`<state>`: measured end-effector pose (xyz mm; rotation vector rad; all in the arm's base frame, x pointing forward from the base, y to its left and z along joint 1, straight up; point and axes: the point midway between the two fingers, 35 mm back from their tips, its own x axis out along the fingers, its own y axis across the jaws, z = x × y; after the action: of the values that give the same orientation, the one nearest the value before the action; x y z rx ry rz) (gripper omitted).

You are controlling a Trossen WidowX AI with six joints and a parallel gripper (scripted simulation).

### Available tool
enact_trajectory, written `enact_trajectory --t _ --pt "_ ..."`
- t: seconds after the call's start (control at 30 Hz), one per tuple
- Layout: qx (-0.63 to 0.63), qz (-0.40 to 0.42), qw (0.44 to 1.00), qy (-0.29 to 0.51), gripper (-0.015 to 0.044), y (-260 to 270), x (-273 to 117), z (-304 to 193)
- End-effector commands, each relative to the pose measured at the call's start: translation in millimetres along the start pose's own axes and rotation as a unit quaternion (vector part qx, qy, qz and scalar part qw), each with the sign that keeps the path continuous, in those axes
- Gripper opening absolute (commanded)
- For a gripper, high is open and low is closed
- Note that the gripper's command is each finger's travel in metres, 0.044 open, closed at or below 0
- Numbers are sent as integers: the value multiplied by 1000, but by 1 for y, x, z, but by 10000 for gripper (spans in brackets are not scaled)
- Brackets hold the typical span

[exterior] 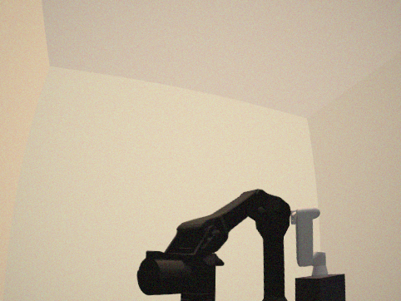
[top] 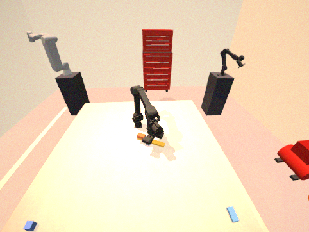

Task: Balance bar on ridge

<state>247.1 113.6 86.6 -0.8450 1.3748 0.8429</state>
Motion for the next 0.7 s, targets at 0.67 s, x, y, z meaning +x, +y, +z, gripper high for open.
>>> enact_trajectory --t 0.67 --pt "1 0 1000 1 0 0 1 0"
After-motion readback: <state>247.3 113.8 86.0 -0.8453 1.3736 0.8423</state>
